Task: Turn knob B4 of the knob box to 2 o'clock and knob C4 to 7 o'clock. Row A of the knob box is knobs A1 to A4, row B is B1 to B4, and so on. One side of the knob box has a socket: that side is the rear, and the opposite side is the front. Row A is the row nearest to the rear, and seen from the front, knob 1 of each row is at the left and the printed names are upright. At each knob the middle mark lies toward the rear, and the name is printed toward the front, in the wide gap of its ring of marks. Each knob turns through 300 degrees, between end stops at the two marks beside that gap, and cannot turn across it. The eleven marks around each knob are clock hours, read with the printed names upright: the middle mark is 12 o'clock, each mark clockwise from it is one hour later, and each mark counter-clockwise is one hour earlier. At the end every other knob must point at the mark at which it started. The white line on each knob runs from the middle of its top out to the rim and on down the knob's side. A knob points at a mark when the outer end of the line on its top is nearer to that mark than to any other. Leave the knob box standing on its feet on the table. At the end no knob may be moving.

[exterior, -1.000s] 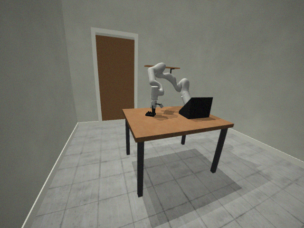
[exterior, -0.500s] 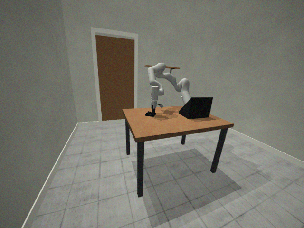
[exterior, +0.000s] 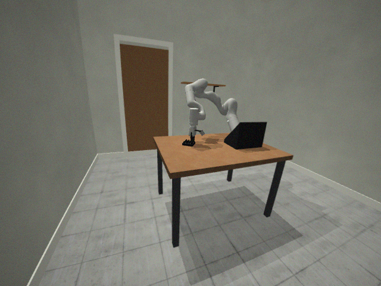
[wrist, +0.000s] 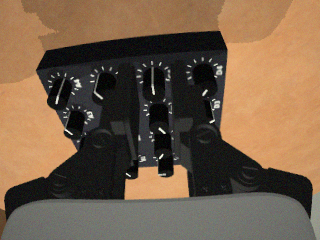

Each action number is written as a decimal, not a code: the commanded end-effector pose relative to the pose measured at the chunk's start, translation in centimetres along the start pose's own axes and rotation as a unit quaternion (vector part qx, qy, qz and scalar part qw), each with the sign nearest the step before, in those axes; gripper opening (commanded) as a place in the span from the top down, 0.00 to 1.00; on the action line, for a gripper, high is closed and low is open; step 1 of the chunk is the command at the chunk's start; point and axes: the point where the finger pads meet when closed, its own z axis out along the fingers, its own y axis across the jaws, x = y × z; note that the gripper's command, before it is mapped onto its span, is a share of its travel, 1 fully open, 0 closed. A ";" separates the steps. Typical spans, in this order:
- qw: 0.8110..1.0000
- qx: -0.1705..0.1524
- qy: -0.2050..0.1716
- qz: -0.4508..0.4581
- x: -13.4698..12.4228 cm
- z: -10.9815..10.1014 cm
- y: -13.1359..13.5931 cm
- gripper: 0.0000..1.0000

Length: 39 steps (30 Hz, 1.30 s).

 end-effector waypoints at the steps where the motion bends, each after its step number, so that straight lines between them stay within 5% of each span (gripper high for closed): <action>1: 1.000 -0.001 0.000 0.000 0.0 -0.1 0.0 0.81; 9: 1.000 -0.001 0.000 0.000 0.0 -0.1 0.0 0.81; 10: 1.000 -0.001 0.000 0.000 0.0 -0.1 0.0 0.92; 39: 1.000 -0.001 0.000 0.000 0.0 -0.1 0.0 0.92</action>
